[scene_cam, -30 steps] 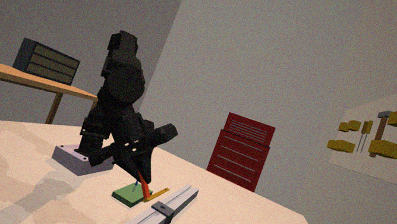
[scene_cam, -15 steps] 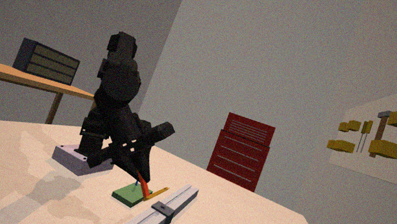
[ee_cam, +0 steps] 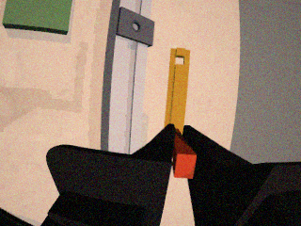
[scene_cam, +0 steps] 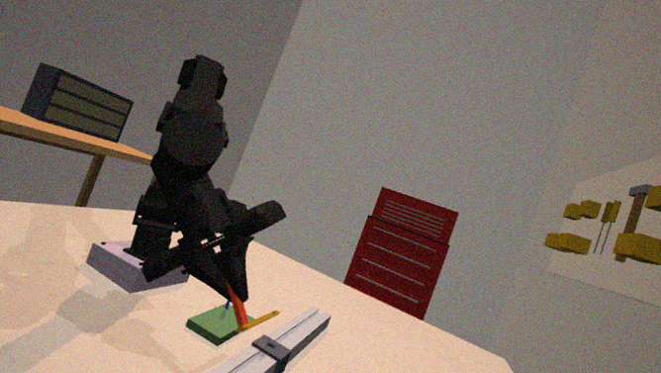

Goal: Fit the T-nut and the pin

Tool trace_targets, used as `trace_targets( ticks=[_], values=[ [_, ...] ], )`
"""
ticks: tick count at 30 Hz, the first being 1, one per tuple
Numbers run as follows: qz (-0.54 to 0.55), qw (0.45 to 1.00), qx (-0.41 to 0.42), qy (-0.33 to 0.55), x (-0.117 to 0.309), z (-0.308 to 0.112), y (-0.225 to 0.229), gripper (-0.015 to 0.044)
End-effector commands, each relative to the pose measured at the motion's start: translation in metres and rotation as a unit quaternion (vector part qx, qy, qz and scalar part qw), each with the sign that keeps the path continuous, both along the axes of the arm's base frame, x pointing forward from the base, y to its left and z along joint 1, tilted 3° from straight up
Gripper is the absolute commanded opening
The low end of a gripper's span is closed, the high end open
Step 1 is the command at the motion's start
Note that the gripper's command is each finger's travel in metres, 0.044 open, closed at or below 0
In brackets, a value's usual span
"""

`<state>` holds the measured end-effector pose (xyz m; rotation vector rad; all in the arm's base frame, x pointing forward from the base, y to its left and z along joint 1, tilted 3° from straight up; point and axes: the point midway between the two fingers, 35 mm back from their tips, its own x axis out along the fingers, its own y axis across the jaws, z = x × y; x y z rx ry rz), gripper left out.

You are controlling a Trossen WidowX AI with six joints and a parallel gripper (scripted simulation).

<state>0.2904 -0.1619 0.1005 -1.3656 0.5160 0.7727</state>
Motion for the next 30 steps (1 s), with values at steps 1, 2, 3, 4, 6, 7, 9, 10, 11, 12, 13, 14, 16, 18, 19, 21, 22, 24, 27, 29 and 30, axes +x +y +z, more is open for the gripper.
trace_targets(
  ticks=[1,2,3,4,6,7,9,10,11,12,13,14,16,18,19,21,22,24,27,29,30],
  values=[
    [0.003,1.000,0.000,-0.005,-0.002,-0.002,0.002,-0.0150],
    [0.003,1.000,0.000,-0.005,-0.002,-0.002,0.002,-0.0150],
    [0.003,1.000,0.000,-0.005,-0.002,-0.003,0.002,-0.0150],
    [0.003,1.000,0.000,-0.005,-0.002,-0.004,0.002,-0.0150],
    [0.004,1.000,0.001,-0.005,-0.002,-0.007,0.001,-0.0150],
    [0.004,1.000,0.001,-0.005,-0.002,-0.009,0.001,-0.0150],
    [0.004,1.000,0.001,-0.005,-0.002,-0.012,0.001,-0.0150],
    [0.004,1.000,0.002,-0.005,-0.002,-0.014,0.001,-0.0150],
    [0.005,1.000,0.002,-0.005,-0.002,-0.015,0.001,-0.0150],
    [0.005,1.000,0.002,-0.005,-0.002,-0.017,0.000,-0.0150],
    [0.005,1.000,0.002,-0.005,-0.002,-0.019,0.000,-0.0150],
    [0.005,1.000,0.002,-0.005,-0.002,-0.020,0.000,-0.0150],
    [0.006,1.000,0.003,-0.005,-0.002,-0.024,0.000,-0.0150],
    [0.006,1.000,0.003,-0.005,-0.002,-0.027,0.000,-0.0150],
    [0.006,1.000,0.003,-0.005,-0.002,-0.029,0.000,-0.0150],
    [0.007,1.000,0.004,-0.005,-0.002,-0.032,0.000,-0.0150],
    [0.007,1.000,0.004,-0.005,-0.002,-0.033,0.000,-0.0150],
    [0.007,1.000,0.004,-0.005,-0.002,-0.037,-0.001,-0.0150],
    [0.008,1.000,0.005,-0.005,-0.003,-0.041,-0.001,-0.0150],
    [0.008,1.000,0.006,-0.005,-0.003,-0.045,-0.001,-0.0150],
    [0.008,1.000,0.006,-0.005,-0.003,-0.046,-0.001,-0.0150]
  ],
)
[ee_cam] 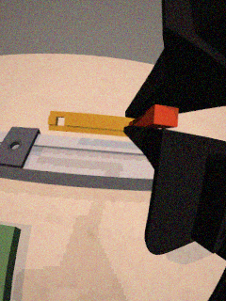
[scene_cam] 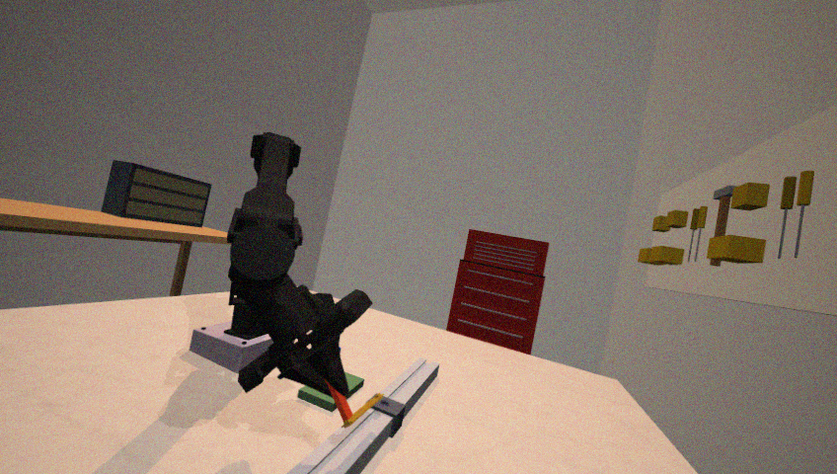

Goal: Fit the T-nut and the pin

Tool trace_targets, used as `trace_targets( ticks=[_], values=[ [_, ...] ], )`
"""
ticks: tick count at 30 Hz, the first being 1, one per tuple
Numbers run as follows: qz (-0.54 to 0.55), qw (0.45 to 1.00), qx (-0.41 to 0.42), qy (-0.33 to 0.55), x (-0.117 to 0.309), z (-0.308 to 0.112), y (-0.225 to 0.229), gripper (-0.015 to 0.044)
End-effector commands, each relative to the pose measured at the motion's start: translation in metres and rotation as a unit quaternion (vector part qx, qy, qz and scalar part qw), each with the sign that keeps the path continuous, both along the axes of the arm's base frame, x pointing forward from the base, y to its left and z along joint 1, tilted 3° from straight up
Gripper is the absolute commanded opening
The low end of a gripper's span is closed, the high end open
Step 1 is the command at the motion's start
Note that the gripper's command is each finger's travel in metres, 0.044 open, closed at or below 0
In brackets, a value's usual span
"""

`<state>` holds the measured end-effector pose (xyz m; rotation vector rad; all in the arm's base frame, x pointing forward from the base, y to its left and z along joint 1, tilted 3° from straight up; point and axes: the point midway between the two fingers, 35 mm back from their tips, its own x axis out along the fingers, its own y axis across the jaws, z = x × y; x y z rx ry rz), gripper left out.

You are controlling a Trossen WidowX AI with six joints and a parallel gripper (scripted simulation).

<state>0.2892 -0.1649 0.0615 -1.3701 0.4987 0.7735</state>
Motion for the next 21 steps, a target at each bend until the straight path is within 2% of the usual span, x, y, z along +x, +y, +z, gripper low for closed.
trace_targets(
  ticks=[1,21],
  values=[
    [0.003,1.000,0.004,0.001,-0.002,-0.009,0.002,-0.0150],
    [0.004,1.000,0.005,0.001,-0.003,-0.024,0.002,-0.0150]
  ],
)
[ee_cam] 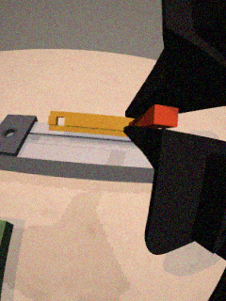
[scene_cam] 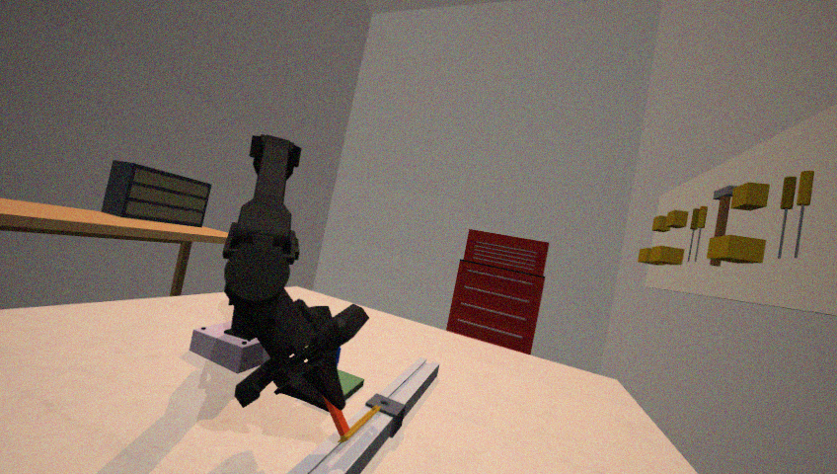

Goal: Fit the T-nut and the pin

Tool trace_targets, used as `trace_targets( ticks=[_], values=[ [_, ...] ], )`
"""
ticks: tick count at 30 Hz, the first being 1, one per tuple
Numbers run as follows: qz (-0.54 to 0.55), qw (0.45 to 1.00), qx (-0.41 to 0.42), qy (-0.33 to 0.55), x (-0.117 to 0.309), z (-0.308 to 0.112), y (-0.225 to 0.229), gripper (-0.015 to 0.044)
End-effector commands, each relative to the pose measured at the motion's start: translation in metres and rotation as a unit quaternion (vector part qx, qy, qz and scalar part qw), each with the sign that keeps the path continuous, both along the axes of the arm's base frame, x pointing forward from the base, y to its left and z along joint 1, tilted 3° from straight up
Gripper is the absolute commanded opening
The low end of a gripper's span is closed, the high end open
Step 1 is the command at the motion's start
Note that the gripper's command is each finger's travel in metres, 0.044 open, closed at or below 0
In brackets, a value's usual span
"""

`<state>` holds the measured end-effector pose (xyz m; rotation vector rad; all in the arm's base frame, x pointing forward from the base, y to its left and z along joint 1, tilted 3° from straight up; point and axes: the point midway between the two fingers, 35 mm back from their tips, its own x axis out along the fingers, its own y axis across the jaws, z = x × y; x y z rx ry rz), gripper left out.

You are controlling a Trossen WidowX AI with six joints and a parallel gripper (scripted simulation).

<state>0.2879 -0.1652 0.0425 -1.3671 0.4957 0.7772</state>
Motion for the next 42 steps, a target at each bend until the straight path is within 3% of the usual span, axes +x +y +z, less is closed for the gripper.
trace_targets(
  ticks=[1,42],
  values=[
    [0.003,1.000,0.003,0.001,-0.0016,-0.0057,0.0021,-0.0150],
    [0.003,1.000,0.005,0.008,-0.0018,-0.0135,0.0025,-0.0150]
  ],
)
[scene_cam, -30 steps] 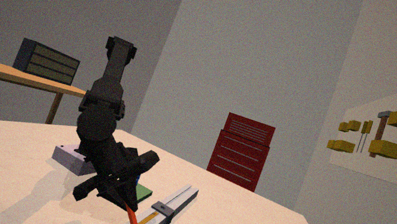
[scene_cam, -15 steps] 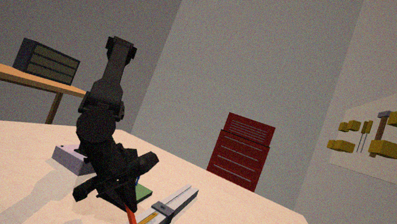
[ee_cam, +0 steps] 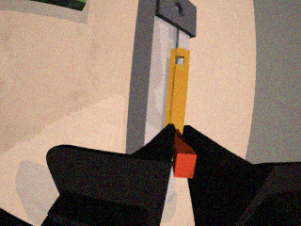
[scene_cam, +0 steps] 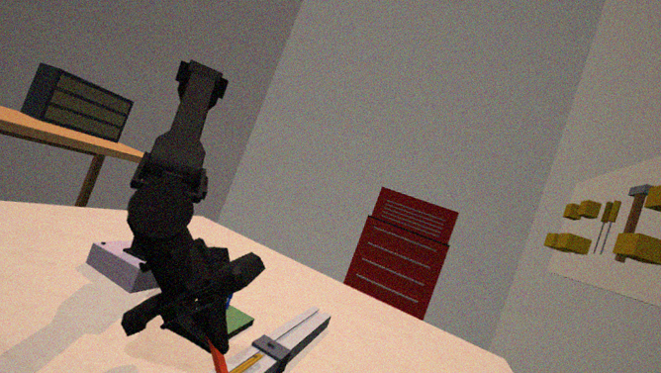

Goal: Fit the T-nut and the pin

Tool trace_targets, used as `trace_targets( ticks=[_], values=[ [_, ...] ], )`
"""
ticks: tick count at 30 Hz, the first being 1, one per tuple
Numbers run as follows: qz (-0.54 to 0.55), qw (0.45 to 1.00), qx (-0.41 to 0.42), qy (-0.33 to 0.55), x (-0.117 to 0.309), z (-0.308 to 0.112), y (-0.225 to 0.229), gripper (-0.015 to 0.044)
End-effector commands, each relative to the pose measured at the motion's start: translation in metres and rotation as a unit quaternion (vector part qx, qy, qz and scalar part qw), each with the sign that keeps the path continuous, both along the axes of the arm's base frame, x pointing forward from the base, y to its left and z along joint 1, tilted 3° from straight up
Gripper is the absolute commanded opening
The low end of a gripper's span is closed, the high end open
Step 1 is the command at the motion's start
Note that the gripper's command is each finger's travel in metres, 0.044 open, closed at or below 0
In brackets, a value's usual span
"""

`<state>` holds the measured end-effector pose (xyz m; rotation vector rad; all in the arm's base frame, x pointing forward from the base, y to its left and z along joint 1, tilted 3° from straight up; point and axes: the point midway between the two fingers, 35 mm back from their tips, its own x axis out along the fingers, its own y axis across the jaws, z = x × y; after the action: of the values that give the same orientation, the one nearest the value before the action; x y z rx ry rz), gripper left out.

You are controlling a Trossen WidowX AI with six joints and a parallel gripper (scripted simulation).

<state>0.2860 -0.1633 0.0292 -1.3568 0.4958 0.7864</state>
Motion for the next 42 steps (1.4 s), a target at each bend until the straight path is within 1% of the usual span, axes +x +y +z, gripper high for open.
trace_targets(
  ticks=[1,42],
  values=[
    [0.002,1.000,0.000,0.005,0.0002,-0.0001,0.0006,-0.0150],
    [-0.001,0.998,0.005,0.058,0.0054,0.0024,-0.0014,-0.0150]
  ],
)
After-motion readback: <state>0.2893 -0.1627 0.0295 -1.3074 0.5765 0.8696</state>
